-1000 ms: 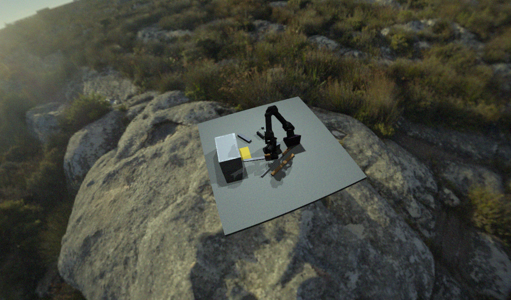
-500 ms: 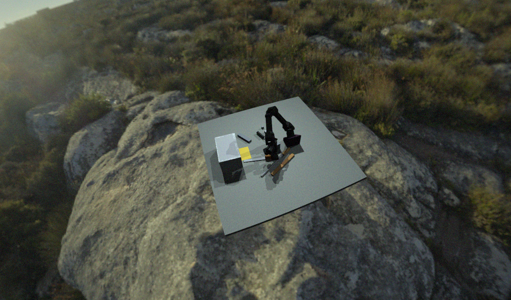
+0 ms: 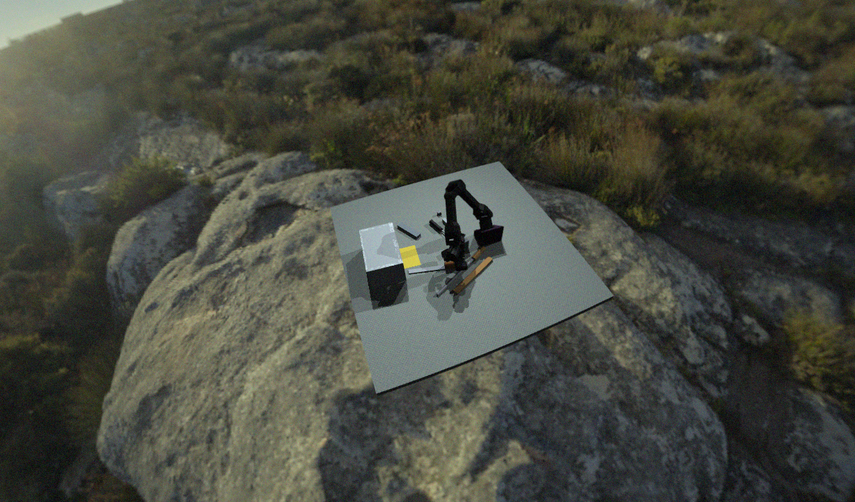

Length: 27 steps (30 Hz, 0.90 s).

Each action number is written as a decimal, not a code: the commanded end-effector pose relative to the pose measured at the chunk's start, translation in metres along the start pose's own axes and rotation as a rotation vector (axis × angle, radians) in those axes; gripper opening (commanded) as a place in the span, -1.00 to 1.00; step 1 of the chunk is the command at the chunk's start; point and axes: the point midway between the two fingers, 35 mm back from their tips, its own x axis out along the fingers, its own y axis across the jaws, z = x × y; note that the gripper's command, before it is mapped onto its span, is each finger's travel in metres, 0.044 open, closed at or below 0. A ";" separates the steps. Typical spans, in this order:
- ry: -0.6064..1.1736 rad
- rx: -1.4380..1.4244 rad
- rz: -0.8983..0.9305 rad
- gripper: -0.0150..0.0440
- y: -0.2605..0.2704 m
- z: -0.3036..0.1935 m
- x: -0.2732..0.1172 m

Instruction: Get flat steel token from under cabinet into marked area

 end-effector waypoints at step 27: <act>-0.001 0.001 0.006 0.42 0.008 -0.001 0.000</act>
